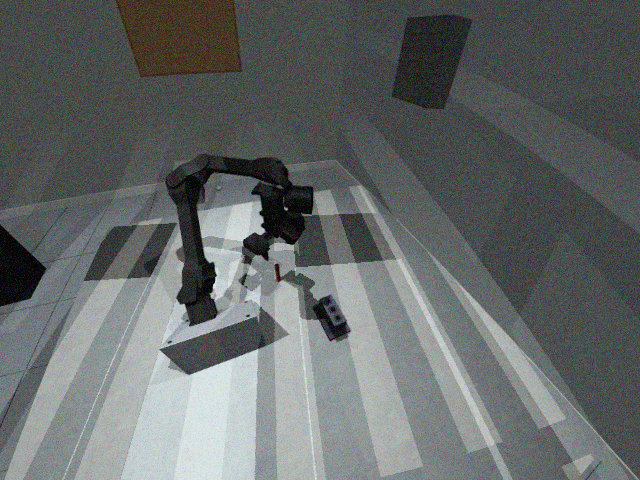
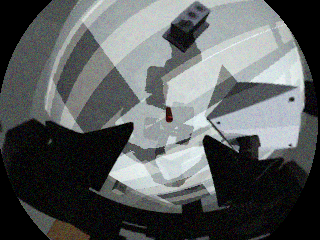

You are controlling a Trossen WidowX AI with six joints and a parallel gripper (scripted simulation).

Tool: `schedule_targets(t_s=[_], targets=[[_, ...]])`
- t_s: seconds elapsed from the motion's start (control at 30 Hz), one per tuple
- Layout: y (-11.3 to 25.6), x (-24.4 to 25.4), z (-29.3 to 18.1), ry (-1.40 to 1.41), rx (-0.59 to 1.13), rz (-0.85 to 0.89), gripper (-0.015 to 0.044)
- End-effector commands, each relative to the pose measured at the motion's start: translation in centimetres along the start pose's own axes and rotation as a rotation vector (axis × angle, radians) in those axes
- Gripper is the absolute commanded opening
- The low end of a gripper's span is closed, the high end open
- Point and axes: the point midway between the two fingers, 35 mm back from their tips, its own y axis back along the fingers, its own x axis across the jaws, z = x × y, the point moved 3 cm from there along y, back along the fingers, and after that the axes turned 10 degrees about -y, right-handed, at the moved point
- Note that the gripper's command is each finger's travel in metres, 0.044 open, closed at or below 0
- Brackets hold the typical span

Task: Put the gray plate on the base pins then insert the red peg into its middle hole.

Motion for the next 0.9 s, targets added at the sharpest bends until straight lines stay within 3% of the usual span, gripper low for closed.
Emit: schedule_targets(t_s=[0.0,0.2,0.33,0.87], targets=[[-0.1,-0.5,-1.1,-0.122,0.003,0.006,0.044],[-0.3,-0.3,-0.9,-0.122,0.003,0.006,0.044],[-3.3,-0.3,-0.9,-0.122,0.003,0.007,0.044],[-6.1,-0.3,-0.8,-0.121,0.003,0.008,0.044]])
